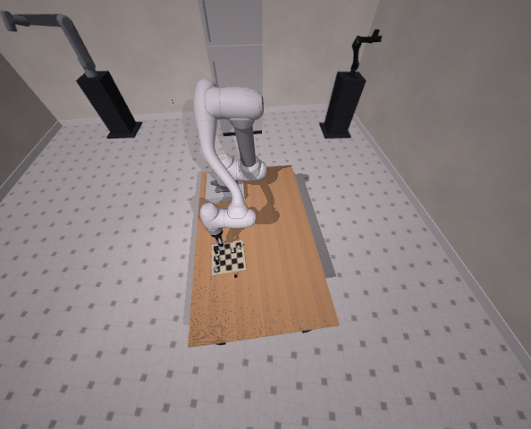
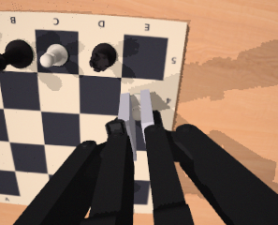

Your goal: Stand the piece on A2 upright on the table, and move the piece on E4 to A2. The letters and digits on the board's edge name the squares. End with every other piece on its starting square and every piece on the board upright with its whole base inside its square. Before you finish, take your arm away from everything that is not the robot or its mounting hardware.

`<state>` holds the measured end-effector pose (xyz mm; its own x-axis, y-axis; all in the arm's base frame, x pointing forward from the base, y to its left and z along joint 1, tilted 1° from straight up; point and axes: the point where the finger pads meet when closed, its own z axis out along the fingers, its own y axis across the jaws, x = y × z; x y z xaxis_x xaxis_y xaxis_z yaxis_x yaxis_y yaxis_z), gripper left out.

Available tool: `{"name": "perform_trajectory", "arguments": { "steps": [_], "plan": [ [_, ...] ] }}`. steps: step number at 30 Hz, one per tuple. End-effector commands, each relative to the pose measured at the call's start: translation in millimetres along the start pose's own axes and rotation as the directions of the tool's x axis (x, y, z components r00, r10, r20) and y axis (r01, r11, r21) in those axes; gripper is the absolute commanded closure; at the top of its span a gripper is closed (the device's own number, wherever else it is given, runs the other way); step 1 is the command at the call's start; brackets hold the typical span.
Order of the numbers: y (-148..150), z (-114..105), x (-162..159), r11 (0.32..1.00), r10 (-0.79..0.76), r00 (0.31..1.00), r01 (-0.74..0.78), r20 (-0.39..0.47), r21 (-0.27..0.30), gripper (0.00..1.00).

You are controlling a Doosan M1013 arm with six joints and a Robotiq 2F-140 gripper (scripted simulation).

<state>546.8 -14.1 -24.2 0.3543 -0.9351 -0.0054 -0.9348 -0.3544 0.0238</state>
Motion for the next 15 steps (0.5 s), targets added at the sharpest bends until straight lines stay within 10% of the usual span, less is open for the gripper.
{"name": "perform_trajectory", "arguments": {
  "steps": [1,15],
  "plan": [
    [0,-11,0,1.000,0.000,1.000,0.000,0.000,0.000,1.00],
    [0,-90,0,1.000,0.000,1.000,0.000,0.000,0.000,1.00]
  ]
}}
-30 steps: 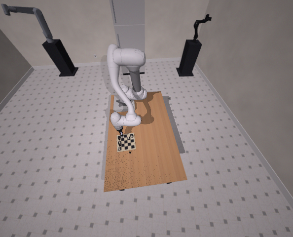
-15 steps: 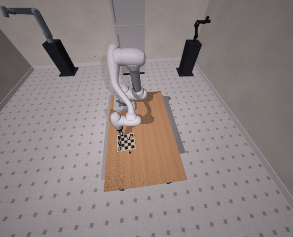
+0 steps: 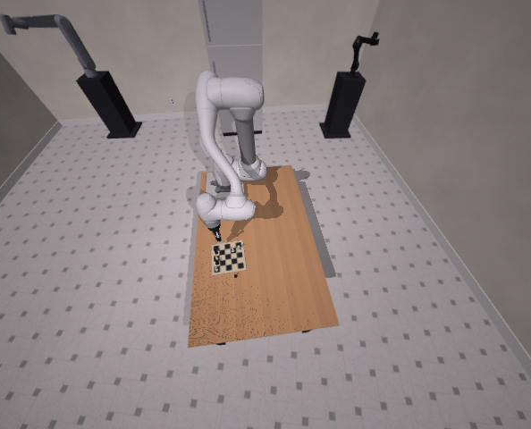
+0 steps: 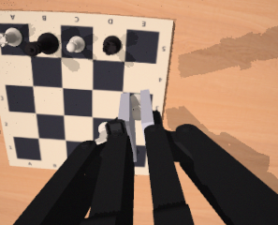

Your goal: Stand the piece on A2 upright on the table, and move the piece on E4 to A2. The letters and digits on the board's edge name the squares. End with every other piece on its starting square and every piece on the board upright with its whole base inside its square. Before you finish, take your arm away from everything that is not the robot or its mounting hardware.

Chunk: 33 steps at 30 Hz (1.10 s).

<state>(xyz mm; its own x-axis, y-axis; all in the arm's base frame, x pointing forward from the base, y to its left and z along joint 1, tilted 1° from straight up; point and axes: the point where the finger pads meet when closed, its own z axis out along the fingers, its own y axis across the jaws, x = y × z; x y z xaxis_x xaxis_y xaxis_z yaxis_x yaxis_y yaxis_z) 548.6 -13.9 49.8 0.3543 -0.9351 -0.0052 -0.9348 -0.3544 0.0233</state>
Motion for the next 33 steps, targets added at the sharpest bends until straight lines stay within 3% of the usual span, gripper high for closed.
{"name": "perform_trajectory", "arguments": {
  "steps": [1,14,15,17,19,20,22,23,24,25,33],
  "plan": [
    [0,-19,0,1.000,0.000,1.000,0.000,0.000,0.000,1.00],
    [-2,-23,0,1.000,0.003,1.000,-0.003,0.000,0.000,1.00],
    [-13,-24,-1,1.000,0.019,1.000,-0.019,0.000,0.000,1.00],
    [-65,-26,-8,0.995,0.099,0.995,-0.099,0.000,0.000,1.00],
    [-65,-26,-8,0.995,0.099,0.995,-0.099,0.000,0.000,1.00],
    [-99,-26,-15,0.989,0.150,0.989,-0.150,0.000,0.000,1.00],
    [-99,-26,-15,0.989,0.150,0.989,-0.150,0.000,0.000,1.00],
    [-129,-25,-23,0.981,0.196,0.981,-0.196,0.000,0.000,1.00],
    [-129,-25,-23,0.981,0.196,0.981,-0.196,0.000,0.000,1.00],
    [-151,-24,-30,0.973,0.229,0.973,-0.229,0.000,-0.001,1.00],
    [-163,-23,-34,0.969,0.247,0.969,-0.247,0.000,-0.001,1.00]
  ]
}}
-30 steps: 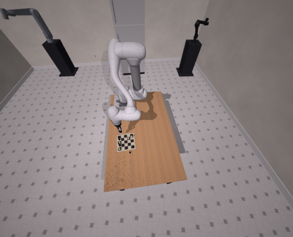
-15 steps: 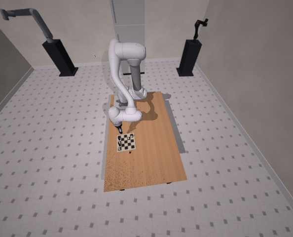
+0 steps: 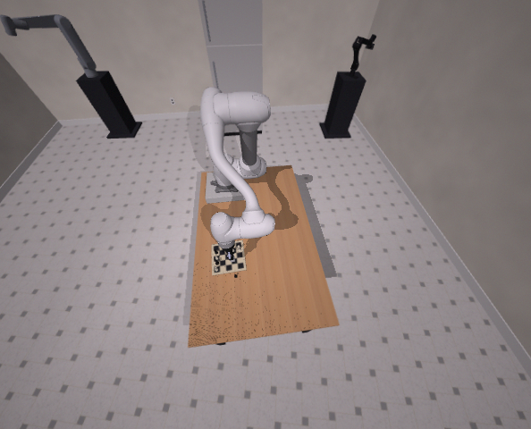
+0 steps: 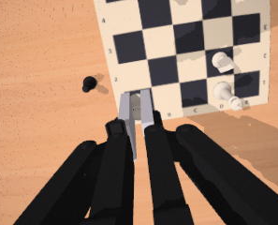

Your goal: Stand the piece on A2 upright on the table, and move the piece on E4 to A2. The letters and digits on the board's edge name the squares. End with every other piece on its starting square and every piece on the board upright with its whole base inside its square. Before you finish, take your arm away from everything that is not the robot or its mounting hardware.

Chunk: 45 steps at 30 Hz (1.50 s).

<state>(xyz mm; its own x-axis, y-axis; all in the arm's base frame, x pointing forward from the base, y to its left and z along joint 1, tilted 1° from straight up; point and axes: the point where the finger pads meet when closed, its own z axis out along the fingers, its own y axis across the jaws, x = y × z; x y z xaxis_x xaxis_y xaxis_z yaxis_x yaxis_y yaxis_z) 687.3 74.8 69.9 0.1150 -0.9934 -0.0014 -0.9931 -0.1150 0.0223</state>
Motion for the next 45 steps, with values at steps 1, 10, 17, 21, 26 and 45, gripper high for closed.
{"name": "perform_trajectory", "arguments": {
  "steps": [1,10,17,21,26,45],
  "plan": [
    [-2,0,-1,1.000,0.003,1.000,-0.003,-0.002,-0.002,1.00],
    [-2,1,-1,1.000,0.003,1.000,-0.003,-0.002,-0.002,1.00],
    [-2,11,-1,1.000,0.003,1.000,-0.003,-0.002,-0.002,1.00],
    [-2,26,-1,1.000,0.003,1.000,-0.003,-0.002,-0.002,1.00],
    [-2,51,-1,1.000,0.003,1.000,-0.003,-0.002,-0.002,1.00],
    [-2,96,0,1.000,0.003,1.000,-0.003,-0.002,-0.002,1.00]
  ]
}}
